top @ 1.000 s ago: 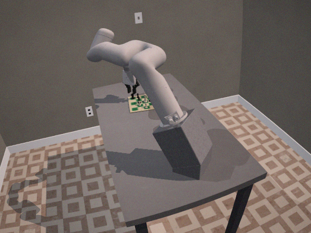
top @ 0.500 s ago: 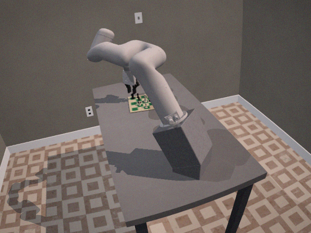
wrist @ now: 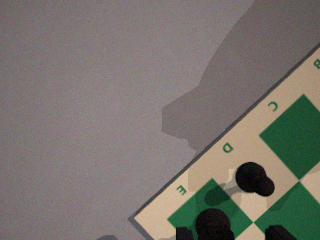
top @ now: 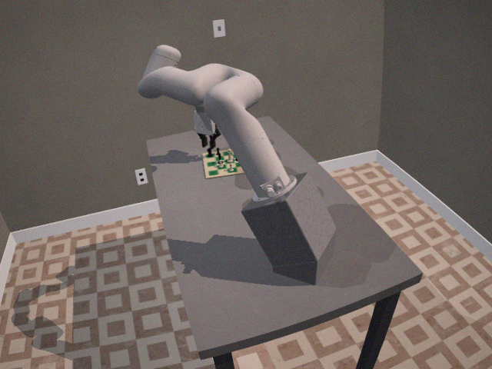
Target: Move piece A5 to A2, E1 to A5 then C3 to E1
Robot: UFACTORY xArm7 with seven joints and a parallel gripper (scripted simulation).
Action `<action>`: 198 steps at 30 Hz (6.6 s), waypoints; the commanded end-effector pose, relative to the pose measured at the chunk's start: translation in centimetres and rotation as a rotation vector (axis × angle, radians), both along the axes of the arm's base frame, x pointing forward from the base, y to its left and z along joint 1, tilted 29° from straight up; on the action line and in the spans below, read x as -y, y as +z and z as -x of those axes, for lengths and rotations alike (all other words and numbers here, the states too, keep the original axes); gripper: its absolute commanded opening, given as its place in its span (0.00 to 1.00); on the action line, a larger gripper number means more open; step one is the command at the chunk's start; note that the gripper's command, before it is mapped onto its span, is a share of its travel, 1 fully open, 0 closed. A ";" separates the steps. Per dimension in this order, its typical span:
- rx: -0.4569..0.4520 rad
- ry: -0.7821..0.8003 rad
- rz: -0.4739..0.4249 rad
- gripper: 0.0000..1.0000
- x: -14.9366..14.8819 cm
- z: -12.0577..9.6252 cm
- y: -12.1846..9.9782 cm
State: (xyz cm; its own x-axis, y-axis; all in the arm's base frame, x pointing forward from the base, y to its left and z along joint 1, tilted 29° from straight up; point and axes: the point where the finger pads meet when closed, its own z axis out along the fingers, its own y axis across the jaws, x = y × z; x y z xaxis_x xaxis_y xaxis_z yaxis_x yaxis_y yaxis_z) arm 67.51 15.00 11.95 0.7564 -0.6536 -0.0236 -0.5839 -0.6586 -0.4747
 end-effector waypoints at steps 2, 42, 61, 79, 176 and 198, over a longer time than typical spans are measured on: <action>0.005 -0.002 0.000 0.41 0.1 -0.1 0.3; 0.005 -0.002 0.000 0.41 -0.7 -0.8 -1.8; 0.005 -0.002 0.000 0.41 -1.1 -1.1 -2.7; 0.005 -0.002 0.000 0.41 -1.1 -1.1 -2.7; -0.014 -0.046 -0.019 0.00 15.0 13.6 -3.2; -0.017 -0.052 -0.017 0.00 15.8 14.9 -4.5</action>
State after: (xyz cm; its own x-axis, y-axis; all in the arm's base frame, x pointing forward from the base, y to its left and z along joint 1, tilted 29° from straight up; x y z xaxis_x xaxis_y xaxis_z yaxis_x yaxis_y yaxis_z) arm 52.46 -0.78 7.66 0.7223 -0.6898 -0.0494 -0.6249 -0.6203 -0.4740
